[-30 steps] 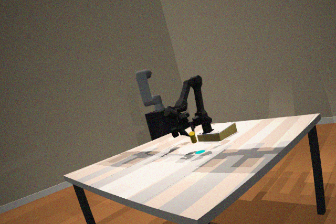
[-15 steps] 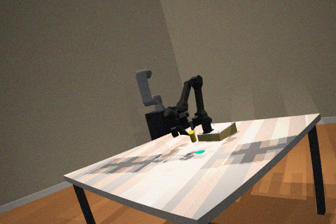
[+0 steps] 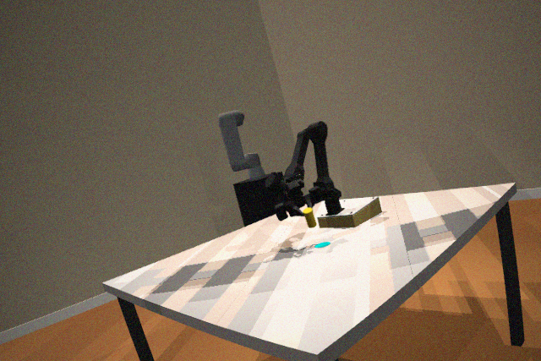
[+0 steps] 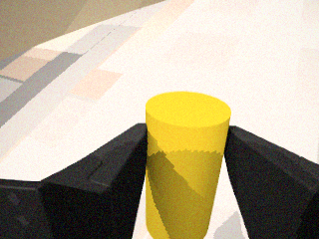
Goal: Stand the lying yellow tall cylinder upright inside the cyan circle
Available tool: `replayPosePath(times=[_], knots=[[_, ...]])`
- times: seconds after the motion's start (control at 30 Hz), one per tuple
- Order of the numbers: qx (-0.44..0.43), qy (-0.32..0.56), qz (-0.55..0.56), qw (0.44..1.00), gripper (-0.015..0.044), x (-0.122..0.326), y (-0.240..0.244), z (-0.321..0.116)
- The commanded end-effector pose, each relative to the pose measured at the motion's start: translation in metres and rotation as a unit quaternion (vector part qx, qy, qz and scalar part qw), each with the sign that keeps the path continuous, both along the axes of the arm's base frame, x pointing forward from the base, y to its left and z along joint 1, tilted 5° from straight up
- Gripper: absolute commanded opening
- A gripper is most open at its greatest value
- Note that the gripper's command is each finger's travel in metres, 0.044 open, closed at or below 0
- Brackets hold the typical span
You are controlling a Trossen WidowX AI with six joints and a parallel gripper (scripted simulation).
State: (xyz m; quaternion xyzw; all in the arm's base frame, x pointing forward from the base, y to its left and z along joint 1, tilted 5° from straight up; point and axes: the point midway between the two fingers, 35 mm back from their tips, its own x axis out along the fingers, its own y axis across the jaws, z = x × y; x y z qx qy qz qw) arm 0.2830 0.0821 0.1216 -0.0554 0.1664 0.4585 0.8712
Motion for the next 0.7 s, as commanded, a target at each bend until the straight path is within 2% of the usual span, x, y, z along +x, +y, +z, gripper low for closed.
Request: replayPosePath(times=[0.0, 0.67], knots=[[0.009, -0.01, 0.004, 1.0, 0.0105, -0.003, -0.001, 0.002], [0.039, -0.058, 0.02, 0.997, 0.0105, -0.017, -0.006, 0.006]])
